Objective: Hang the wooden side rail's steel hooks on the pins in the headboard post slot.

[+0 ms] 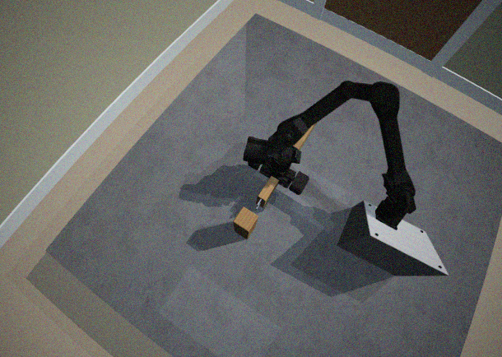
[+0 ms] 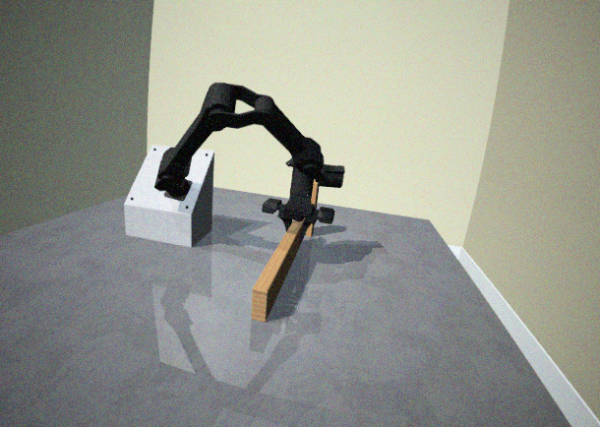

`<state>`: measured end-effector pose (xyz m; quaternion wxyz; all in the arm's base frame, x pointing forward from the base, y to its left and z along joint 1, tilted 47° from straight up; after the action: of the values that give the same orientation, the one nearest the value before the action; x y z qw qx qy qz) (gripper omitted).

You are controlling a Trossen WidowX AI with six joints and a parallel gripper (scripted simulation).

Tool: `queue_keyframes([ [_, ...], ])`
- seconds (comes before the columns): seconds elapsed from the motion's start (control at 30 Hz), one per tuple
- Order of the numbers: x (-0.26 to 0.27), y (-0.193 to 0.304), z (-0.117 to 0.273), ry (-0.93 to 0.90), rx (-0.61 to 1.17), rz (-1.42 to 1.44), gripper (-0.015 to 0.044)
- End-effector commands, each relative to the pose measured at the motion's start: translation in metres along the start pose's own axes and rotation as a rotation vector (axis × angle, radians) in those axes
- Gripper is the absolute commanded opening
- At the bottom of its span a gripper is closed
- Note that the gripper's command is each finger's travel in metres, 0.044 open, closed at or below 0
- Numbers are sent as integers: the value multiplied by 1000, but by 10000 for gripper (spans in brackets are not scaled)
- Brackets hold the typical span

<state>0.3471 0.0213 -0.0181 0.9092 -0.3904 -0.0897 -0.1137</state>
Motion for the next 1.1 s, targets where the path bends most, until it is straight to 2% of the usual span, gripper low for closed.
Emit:
queue_keyframes([
  [0.0, 1, 4, 5, -12, 10, 0, 0],
  [1.07, 0, 7, 5, -12, 10, 0, 0],
])
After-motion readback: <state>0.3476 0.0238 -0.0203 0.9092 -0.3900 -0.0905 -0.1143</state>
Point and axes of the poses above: the point midway between the two fingers, 35 mm back from their tips, its own z axis back along the fingers, its own x axis across the jaws, y = z × x, the point moved 4 cm from there along z, back along the fingers, and after that the axes turned 15 degrees about -z, right-handed, at the moved point
